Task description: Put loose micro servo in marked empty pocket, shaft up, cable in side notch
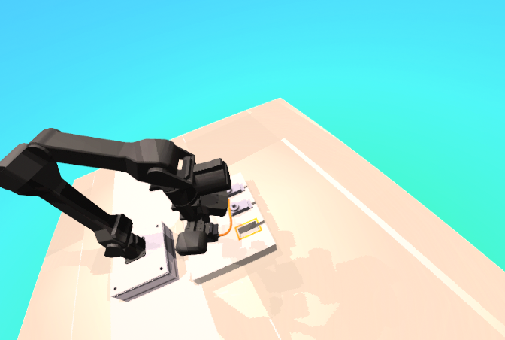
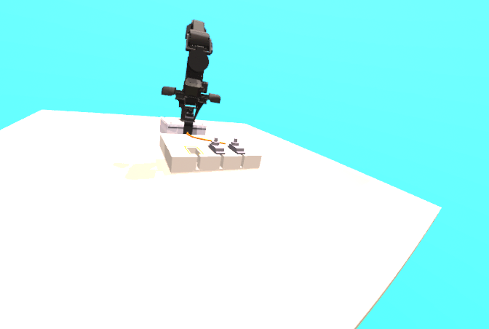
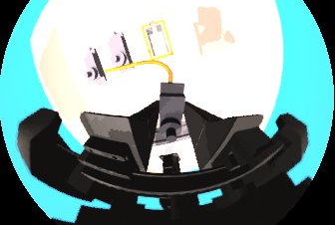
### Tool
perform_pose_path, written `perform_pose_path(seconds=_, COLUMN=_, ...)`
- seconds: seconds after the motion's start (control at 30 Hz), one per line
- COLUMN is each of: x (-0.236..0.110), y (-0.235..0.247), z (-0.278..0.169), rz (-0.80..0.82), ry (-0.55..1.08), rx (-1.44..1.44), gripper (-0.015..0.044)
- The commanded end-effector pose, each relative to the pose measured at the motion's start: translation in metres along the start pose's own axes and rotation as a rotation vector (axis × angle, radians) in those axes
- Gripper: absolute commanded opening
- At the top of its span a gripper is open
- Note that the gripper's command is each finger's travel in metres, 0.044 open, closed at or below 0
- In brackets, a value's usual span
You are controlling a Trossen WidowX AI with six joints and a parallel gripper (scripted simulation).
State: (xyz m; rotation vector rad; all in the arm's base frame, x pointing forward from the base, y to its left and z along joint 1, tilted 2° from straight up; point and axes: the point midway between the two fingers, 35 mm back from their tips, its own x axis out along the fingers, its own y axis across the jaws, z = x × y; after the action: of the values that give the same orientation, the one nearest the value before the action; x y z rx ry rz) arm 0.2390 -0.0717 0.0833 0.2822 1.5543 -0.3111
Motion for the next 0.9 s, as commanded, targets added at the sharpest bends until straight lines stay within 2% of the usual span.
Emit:
perform_pose_path(seconds=0.0, x=-0.002, y=-0.003, z=0.002, rz=-0.002, ry=-0.006, rx=-0.033, gripper=0.0000)
perform_pose_path(seconds=0.23, x=-0.002, y=-0.002, z=0.002, rz=-0.002, ry=-0.006, rx=-0.198, gripper=0.0000)
perform_pose_path(seconds=0.43, x=-0.002, y=-0.001, z=0.006, rz=-0.002, ry=-0.006, rx=-0.204, gripper=0.0000)
perform_pose_path(seconds=0.87, x=-0.003, y=0.013, z=0.052, rz=-0.001, ry=-0.010, rx=-0.204, gripper=0.0000)
